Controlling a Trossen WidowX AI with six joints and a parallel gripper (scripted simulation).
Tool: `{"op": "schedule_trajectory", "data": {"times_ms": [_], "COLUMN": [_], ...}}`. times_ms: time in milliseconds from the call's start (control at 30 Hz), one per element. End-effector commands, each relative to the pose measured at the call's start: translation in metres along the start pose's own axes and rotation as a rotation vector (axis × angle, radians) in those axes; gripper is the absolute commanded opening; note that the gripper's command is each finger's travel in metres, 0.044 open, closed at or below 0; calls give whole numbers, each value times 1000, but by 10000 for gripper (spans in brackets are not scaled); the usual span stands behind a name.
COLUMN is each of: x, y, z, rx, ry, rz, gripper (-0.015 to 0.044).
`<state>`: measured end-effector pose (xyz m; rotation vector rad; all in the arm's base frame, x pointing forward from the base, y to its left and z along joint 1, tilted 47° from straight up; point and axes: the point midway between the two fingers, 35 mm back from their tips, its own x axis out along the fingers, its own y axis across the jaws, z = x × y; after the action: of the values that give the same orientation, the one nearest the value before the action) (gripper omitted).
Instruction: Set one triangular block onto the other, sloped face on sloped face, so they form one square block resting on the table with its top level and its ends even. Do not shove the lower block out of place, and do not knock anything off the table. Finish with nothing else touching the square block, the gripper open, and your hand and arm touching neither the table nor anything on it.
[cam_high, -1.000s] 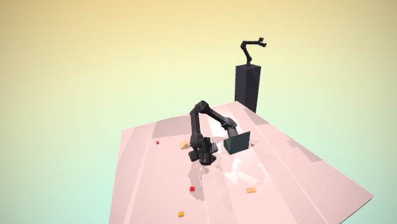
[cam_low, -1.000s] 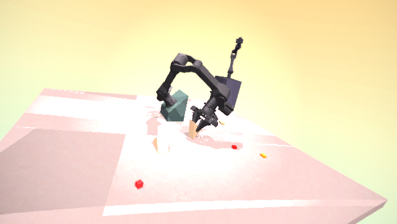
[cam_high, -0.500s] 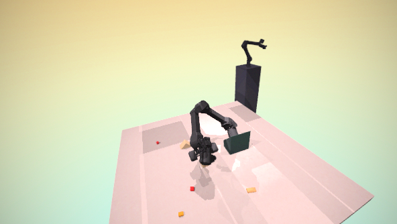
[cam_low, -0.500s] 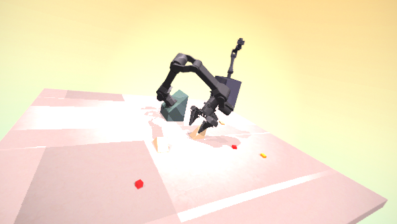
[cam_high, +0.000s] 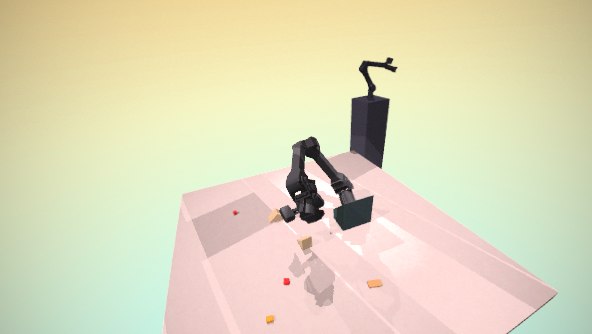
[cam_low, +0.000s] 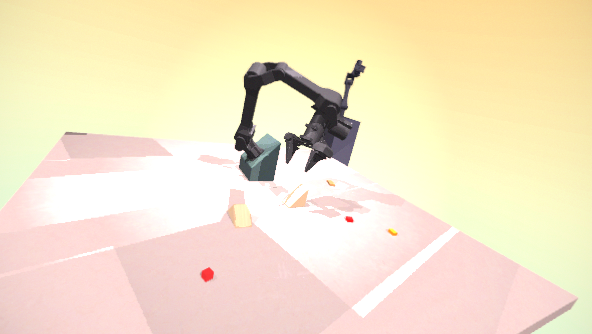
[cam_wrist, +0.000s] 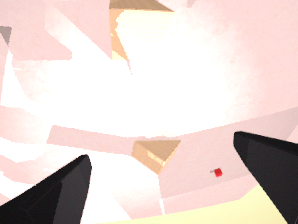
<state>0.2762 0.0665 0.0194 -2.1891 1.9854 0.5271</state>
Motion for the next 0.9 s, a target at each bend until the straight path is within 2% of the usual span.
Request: {"op": "schedule_trajectory", "data": {"times_ms": [0,100,400,567,733,867], "x": [-5,4,52,74,94,104], "y": [3,2,18,27,36,43], "z": [-4,-9,-45,-64,-85,-98], "rx": [-25,227,1623,2386,3105,3458], "ry": [-8,-66,-349,-450,-535,-594], "rz": [4,10,277,520,844,1065], "gripper": [440,440,440,440,440,440]}}
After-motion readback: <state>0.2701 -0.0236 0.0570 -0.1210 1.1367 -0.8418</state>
